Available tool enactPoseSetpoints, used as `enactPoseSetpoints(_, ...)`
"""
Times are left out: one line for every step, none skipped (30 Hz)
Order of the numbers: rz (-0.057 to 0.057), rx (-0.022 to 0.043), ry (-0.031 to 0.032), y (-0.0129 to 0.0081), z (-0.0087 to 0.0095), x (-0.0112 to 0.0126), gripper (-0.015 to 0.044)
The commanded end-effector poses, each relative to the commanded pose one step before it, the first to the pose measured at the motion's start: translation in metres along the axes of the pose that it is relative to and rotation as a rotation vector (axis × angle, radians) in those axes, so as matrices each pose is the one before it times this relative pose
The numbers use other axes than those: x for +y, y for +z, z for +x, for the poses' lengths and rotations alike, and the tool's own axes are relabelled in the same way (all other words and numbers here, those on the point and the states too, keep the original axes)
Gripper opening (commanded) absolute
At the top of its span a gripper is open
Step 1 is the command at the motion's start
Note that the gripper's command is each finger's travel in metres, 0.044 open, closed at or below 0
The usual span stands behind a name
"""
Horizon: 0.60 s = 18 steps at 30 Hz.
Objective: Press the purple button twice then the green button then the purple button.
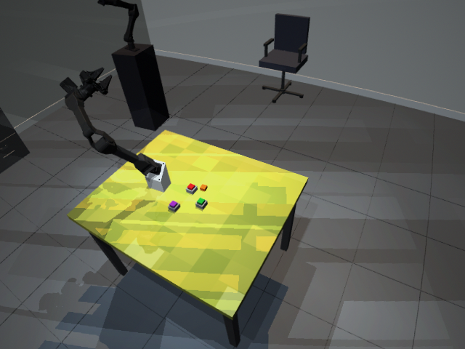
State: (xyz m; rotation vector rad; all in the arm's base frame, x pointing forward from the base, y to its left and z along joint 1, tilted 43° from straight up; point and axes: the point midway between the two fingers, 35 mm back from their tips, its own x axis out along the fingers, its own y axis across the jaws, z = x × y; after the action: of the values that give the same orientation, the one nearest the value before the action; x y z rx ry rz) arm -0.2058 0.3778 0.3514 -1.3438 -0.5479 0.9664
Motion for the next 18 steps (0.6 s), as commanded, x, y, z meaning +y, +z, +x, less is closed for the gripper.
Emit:
enactPoseSetpoints(0.0017,0.00755,0.00070,-0.00214,0.00304,-0.00013,0.0400)
enactPoseSetpoints(0.0052,0.02272,0.00213,-0.00651,0.00903,-0.00041,0.0400)
enactPoseSetpoints(0.0090,0.03804,0.00360,-0.01105,0.01486,-0.00076,0.0400)
enactPoseSetpoints(0.0116,0.04628,0.00443,-0.01356,0.01773,-0.00108,0.0400)
enactPoseSetpoints(0.0124,0.04660,0.00450,-0.01369,0.01752,-0.00127,0.0400)
enactPoseSetpoints(0.0094,0.03391,0.00329,-0.00989,0.01261,-0.00107,0.0400)
enactPoseSetpoints(0.0089,0.03093,0.00301,-0.00902,0.01137,-0.00106,0.0400)
enactPoseSetpoints(0.0108,0.03628,0.00353,-0.01062,0.01314,-0.00133,0.0400)
enactPoseSetpoints(0.0121,0.03886,0.00378,-0.01140,0.01386,-0.00154,0.0400)
enactPoseSetpoints(0.0129,0.03984,0.00387,-0.01169,0.01398,-0.00170,0.0400)
enactPoseSetpoints(0.0135,0.04030,0.00390,-0.01182,0.01392,-0.00184,0.0400)
enactPoseSetpoints(0.0140,0.04015,0.00386,-0.01176,0.01366,-0.00195,0.0400)
enactPoseSetpoints(0.0144,0.03994,0.00382,-0.01169,0.01338,-0.00206,0.0400)
enactPoseSetpoints(0.0149,0.03991,0.00379,-0.01166,0.01317,-0.00217,0.0400)
enactPoseSetpoints(0.0153,0.03978,0.00374,-0.01159,0.01292,-0.00227,0.0400)
enactPoseSetpoints(0.0159,0.04002,0.00372,-0.01164,0.01280,-0.00238,0.0400)
enactPoseSetpoints(0.0166,0.04044,0.00372,-0.01173,0.01274,-0.00251,0.0400)
enactPoseSetpoints(0.0173,0.04087,0.00371,-0.01182,0.01268,-0.00263,0.0400)
